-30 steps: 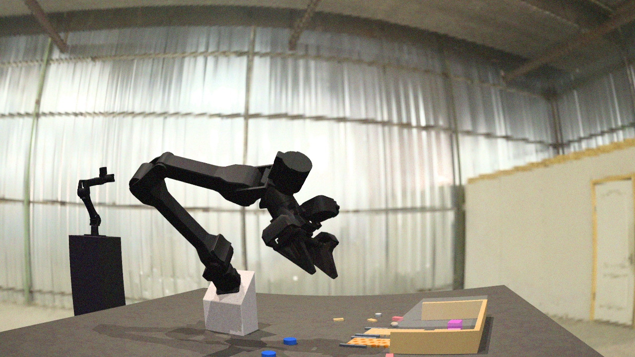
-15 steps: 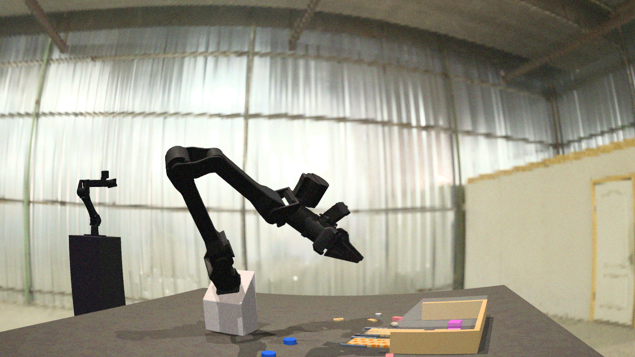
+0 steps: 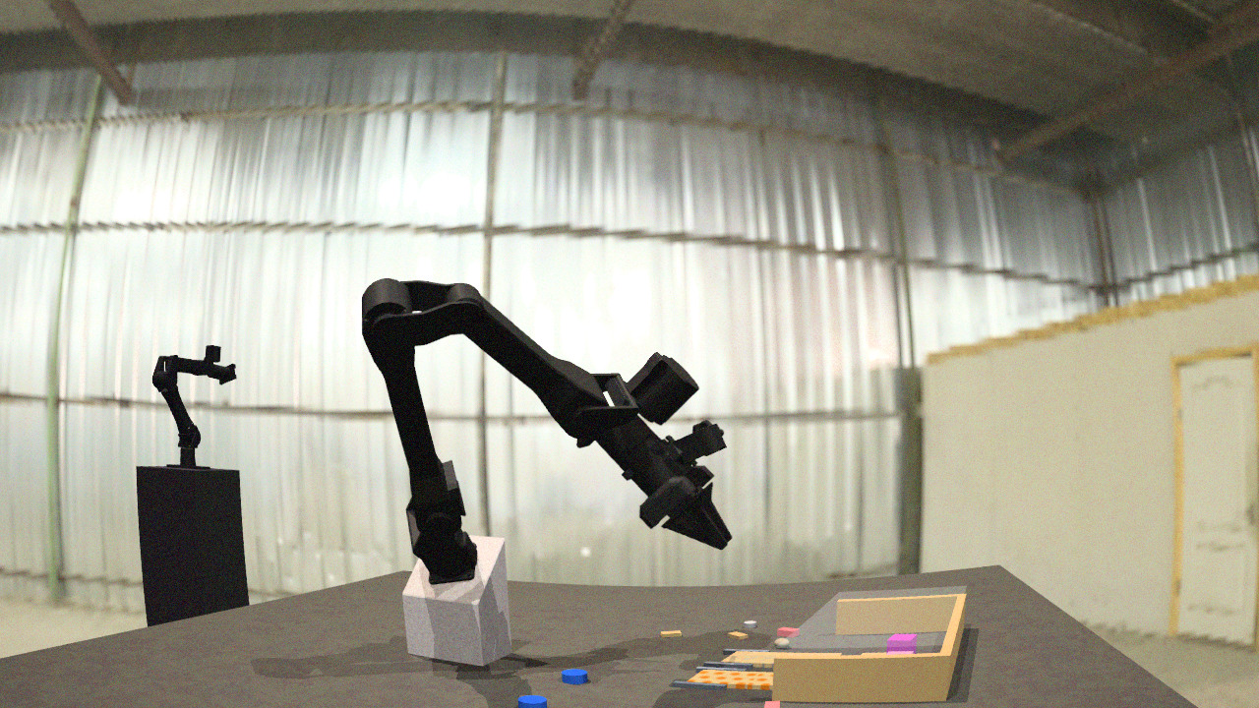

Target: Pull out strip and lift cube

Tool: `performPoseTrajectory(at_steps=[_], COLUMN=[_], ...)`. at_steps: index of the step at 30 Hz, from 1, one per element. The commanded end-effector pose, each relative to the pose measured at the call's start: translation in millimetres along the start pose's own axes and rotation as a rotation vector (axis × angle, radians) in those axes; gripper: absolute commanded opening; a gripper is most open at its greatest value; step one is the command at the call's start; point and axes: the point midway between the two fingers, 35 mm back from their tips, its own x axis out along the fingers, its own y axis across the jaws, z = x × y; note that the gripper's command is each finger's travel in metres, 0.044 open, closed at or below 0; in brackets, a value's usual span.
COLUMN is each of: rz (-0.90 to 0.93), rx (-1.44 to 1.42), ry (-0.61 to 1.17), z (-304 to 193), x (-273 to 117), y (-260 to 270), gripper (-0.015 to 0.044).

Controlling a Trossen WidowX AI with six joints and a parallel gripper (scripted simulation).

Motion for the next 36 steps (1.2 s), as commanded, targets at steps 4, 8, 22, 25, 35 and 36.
performPoseTrajectory(at_steps=[4, 8, 22, 25, 35, 36], rz=[-0.033, -0.081, -0.140, -0.139, -0.139, -0.139], rx=[0.080, 0.135, 0.184, 0.184, 0.184, 0.184], ry=[0.340, 0.547, 0.717, 0.717, 0.717, 0.717], z=[-11.3, -23.9, -36.3, -38.9, -48.2, -49.3], x=[45.0, 61.6, 71.1, 75.2, 88.4, 89.6], y=[-22.6, -43.5, -64.9, -65.3, -67.1, -67.2], gripper=[0.0032, 0.0000, 0.0000, 0.0000, 0.0000, 0.0000])
